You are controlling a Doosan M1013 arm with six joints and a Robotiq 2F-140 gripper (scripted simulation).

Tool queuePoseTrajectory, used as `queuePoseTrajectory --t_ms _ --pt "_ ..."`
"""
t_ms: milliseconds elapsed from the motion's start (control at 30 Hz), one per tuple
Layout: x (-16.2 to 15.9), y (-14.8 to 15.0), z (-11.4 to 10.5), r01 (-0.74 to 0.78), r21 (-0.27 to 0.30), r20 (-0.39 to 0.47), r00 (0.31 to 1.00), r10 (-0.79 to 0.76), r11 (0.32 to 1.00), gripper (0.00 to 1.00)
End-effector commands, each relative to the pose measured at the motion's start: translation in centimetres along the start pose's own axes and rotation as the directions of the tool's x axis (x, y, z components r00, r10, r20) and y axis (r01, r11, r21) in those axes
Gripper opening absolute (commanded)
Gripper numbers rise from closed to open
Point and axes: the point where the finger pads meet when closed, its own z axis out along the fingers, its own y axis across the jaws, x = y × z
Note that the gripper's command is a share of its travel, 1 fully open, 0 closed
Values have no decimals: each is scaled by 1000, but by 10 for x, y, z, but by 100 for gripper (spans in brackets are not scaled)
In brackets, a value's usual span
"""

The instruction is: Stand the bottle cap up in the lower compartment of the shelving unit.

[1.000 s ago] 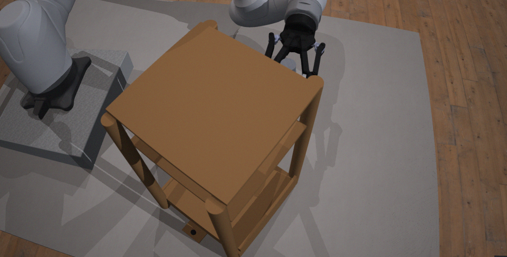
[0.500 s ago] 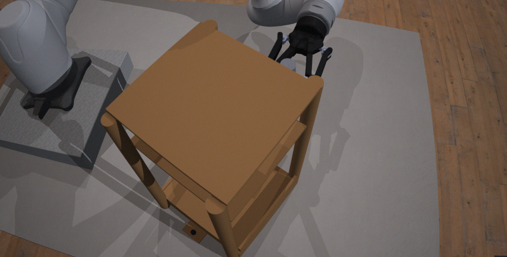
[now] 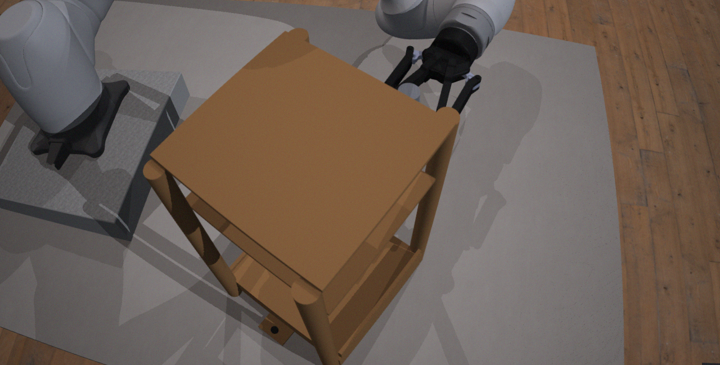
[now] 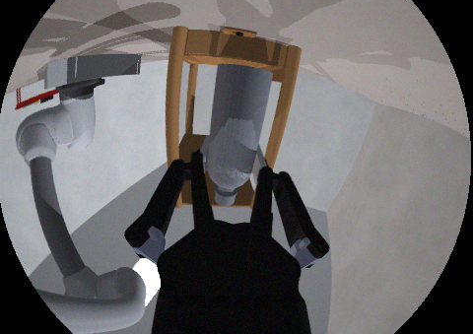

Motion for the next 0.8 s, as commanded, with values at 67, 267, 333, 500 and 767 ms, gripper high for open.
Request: queuePoseTrajectory --t_ms 67,267,333,500,767 --pt "0 0 0 1 94 0 1000 -1 996 0" --pt "0 0 0 1 104 0 1000 -1 995 0" --pt "0 0 0 1 104 0 1000 -1 995 0" --pt "0 0 0 1 104 0 1000 -1 995 0" --pt "0 -1 5 1 104 0 1000 -1 995 0"
